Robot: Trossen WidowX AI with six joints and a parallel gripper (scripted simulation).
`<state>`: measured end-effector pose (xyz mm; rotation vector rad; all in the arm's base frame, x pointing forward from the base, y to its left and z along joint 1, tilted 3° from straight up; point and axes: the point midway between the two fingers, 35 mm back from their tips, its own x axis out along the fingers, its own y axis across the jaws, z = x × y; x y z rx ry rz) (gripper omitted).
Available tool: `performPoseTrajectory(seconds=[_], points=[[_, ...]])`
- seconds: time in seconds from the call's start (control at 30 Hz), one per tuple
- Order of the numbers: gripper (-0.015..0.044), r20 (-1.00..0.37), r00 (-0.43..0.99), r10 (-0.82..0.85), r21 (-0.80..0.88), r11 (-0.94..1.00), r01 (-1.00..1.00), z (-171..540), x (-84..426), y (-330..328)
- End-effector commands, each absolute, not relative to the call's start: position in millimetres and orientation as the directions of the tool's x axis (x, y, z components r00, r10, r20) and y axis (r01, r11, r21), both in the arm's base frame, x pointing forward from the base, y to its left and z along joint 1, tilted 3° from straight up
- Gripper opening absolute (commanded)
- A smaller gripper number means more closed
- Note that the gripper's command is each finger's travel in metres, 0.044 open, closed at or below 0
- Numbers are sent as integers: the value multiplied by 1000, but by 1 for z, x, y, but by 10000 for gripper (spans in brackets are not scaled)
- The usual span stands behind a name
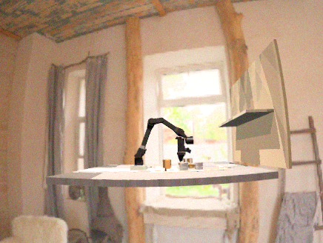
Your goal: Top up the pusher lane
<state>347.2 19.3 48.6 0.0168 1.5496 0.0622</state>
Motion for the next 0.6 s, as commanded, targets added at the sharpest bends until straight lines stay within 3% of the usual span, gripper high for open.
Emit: performPoseTrajectory(seconds=[0.0, 0.57], points=[[0, -998, 38, 54, 53, 998, -27, 48, 351, 20], [0, -998, 38, 54, 53, 998, -27, 46, 349, 20]])
